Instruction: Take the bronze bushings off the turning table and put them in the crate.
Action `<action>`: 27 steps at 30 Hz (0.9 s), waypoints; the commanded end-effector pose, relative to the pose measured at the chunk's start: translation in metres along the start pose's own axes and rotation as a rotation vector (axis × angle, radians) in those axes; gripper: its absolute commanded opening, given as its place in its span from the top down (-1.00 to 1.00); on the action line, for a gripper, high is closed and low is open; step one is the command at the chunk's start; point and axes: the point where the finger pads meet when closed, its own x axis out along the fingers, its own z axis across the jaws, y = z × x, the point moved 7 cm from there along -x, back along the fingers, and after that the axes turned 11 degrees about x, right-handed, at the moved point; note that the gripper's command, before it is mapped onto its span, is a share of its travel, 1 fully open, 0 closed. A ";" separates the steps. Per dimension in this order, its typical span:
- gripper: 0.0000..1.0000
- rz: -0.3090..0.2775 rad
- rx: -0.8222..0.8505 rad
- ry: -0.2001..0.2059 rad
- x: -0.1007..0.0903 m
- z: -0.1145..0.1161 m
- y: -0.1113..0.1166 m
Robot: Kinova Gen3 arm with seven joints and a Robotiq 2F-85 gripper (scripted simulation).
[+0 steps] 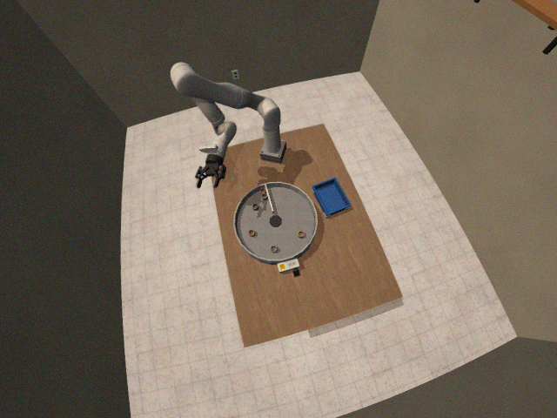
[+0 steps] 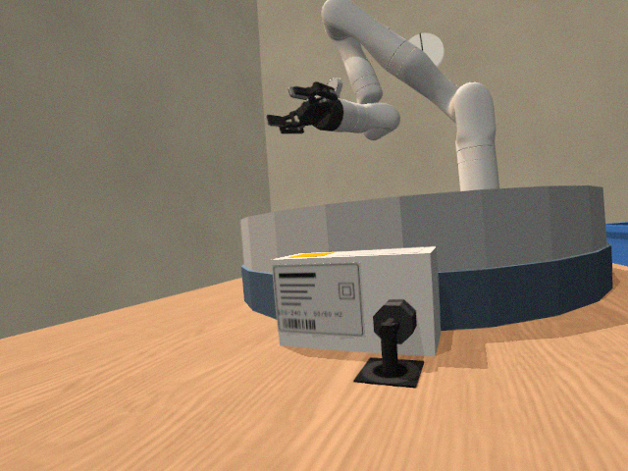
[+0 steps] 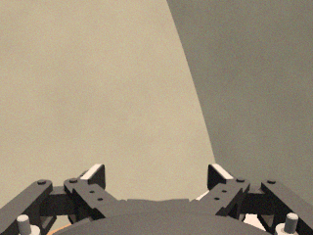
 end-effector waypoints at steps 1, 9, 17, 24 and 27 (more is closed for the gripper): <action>-1.00 -0.026 0.044 -0.011 -0.011 -0.043 -0.032; -1.00 -0.014 0.028 -0.006 -0.006 -0.031 -0.009; -1.00 -0.025 0.046 -0.011 -0.011 -0.052 -0.015; -1.00 0.009 -0.005 0.004 0.002 -0.015 0.000; -1.00 -0.006 0.023 -0.003 -0.005 -0.045 -0.012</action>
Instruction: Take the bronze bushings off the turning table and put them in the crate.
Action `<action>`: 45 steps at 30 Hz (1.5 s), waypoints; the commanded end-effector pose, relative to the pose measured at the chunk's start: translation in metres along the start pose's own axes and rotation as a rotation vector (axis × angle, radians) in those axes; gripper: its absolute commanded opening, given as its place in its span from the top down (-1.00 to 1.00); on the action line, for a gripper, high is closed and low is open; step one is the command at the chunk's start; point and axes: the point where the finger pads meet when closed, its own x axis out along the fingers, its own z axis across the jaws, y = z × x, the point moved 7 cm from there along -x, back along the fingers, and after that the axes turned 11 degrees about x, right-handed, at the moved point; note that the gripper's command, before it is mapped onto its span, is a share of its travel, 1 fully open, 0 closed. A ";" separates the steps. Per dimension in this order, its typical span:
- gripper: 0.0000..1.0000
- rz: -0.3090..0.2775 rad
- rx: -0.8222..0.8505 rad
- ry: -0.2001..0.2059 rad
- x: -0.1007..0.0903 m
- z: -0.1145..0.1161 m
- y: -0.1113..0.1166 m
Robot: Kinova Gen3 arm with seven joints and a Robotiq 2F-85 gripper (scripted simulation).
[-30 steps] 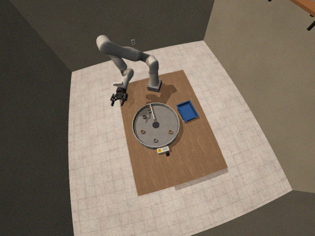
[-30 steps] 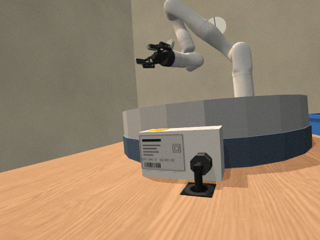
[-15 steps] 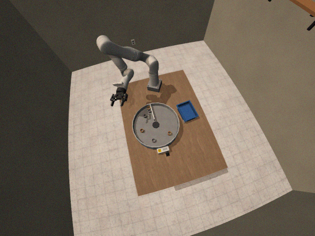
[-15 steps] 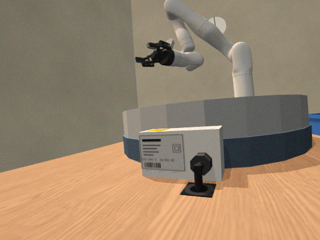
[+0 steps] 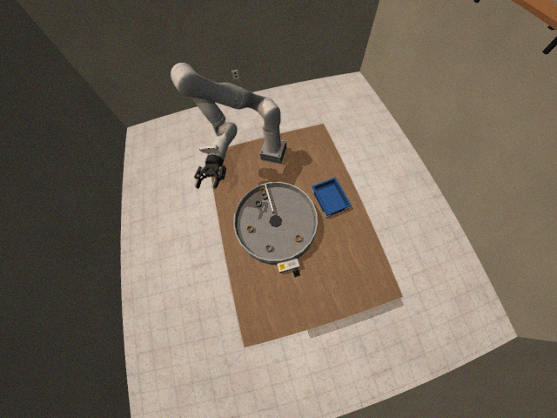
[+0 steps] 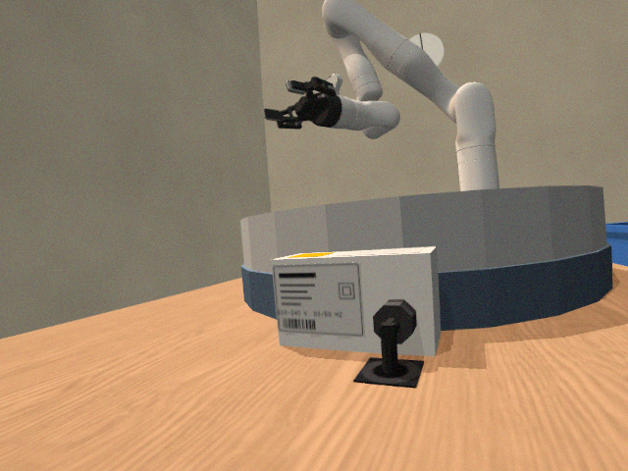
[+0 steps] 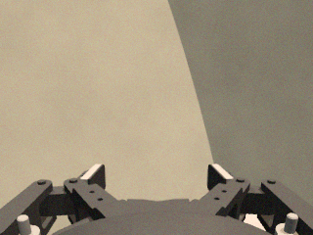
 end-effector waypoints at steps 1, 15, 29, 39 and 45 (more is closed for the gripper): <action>-1.00 -0.039 0.059 -0.012 -0.014 -0.049 -0.020; -1.00 -0.010 0.017 0.001 -0.004 -0.022 -0.008; -1.00 -0.025 0.045 -0.007 -0.010 -0.052 -0.021; -1.00 -0.012 0.033 -0.001 -0.006 -0.055 -0.022; -1.00 -0.012 0.033 -0.001 -0.006 -0.055 -0.022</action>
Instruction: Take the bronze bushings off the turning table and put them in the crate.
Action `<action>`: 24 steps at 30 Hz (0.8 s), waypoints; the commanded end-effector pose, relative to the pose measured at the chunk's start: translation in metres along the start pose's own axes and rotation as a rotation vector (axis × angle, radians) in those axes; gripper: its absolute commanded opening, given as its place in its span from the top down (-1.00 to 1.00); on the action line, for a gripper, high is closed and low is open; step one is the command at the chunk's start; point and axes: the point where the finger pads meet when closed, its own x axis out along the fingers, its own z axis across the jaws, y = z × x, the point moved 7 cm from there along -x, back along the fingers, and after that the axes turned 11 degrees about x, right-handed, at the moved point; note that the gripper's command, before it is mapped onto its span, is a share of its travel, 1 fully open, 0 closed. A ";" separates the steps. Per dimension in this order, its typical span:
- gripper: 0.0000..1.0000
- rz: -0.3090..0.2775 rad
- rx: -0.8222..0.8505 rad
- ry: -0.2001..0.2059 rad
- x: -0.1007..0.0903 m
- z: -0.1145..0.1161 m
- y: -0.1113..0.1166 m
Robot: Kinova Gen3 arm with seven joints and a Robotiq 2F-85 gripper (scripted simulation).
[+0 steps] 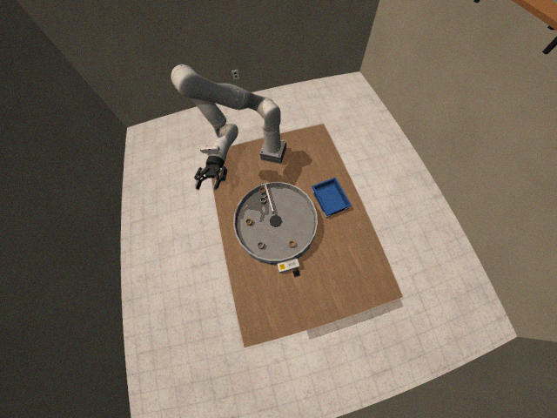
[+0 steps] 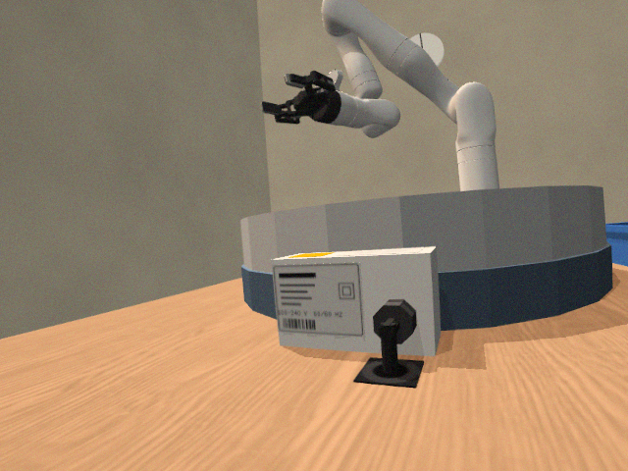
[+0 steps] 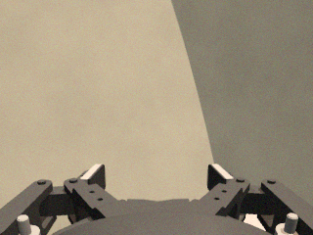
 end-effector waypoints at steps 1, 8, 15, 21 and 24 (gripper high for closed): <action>-1.00 -0.038 0.058 -0.017 -0.015 -0.045 -0.023; -1.00 -0.024 0.046 -0.011 -0.011 -0.047 -0.025; -1.00 -0.024 0.046 -0.011 -0.011 -0.047 -0.025; -1.00 0.005 0.007 0.001 0.000 -0.023 -0.010; -1.00 -0.010 0.035 -0.006 -0.006 -0.050 -0.028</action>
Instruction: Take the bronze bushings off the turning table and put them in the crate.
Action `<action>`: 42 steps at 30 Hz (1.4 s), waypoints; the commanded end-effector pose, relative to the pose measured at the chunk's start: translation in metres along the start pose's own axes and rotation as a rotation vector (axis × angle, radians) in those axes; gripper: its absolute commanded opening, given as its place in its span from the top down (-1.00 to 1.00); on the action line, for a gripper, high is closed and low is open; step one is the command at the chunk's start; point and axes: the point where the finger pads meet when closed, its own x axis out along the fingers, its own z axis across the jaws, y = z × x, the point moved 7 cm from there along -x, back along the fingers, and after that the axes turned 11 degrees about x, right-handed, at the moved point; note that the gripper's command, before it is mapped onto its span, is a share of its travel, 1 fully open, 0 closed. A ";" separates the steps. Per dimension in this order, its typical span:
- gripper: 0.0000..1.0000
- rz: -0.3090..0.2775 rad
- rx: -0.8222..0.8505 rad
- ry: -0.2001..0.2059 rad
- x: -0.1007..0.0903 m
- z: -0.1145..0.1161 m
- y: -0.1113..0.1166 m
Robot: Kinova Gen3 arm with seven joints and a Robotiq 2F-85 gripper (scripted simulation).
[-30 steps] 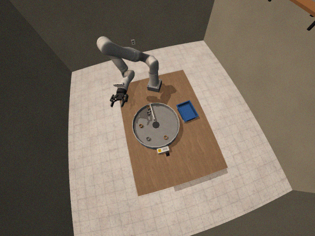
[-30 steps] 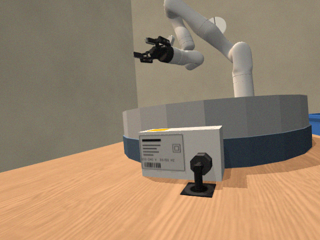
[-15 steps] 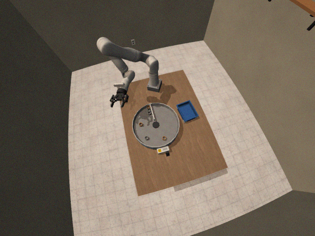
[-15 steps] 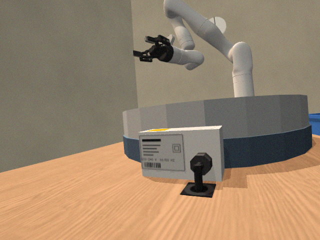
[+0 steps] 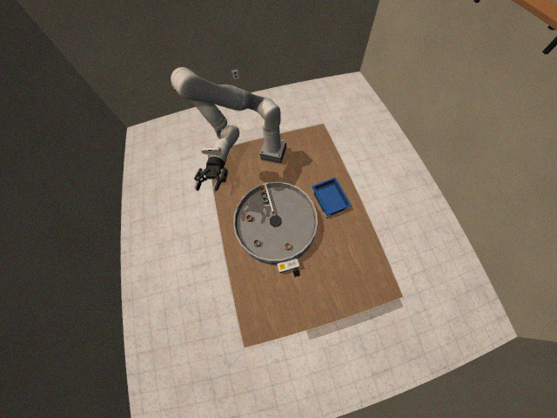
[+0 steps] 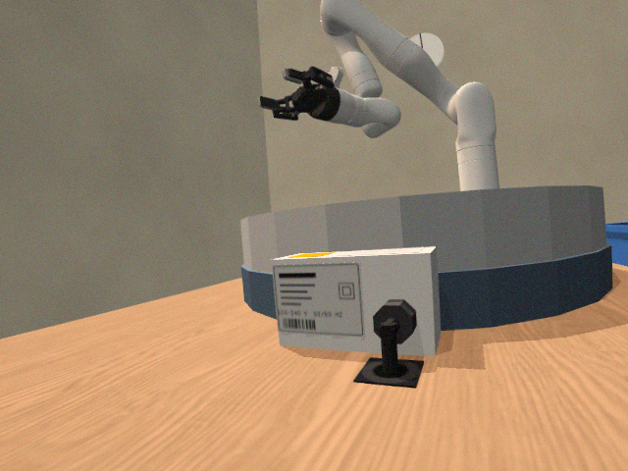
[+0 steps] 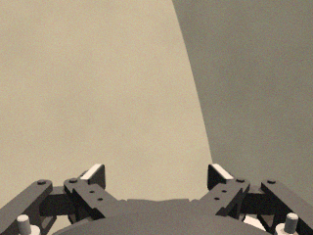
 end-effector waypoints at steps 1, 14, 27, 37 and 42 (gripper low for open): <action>-1.00 -0.041 0.058 -0.014 -0.015 -0.043 -0.028; -1.00 -0.012 0.020 -0.001 -0.004 -0.019 -0.013; -1.00 -0.027 0.048 -0.009 -0.010 -0.045 -0.031; -1.00 -0.013 0.040 -0.004 -0.005 -0.047 -0.035; -1.00 -0.013 0.040 -0.004 -0.005 -0.047 -0.035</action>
